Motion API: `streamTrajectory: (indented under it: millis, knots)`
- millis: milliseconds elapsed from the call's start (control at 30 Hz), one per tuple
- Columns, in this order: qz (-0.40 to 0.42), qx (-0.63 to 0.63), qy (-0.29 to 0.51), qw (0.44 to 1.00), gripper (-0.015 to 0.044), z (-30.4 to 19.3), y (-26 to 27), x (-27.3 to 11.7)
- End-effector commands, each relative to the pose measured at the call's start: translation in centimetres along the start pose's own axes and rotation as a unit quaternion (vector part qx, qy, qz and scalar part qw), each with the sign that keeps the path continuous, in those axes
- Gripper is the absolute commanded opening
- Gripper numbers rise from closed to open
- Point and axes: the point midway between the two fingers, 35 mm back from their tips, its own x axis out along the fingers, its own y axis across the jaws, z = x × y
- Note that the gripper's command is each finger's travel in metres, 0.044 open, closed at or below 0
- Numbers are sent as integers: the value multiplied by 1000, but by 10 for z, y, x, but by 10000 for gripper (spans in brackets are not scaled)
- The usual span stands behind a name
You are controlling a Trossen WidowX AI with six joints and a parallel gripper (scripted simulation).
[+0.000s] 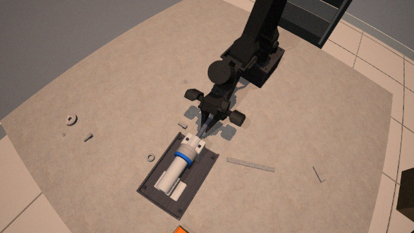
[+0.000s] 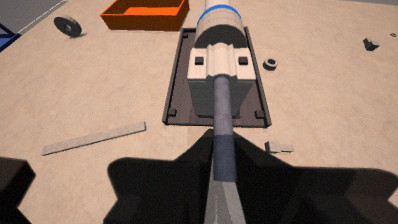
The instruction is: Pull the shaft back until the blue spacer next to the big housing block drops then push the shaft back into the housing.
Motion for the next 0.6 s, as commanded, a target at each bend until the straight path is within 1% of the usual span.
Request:
streamTrajectory:
  millis: [0,567]
  knots:
    - [2,-2,0,1000,0,-1,0,-1]
    - [2,-2,0,1000,0,-2,0,-2]
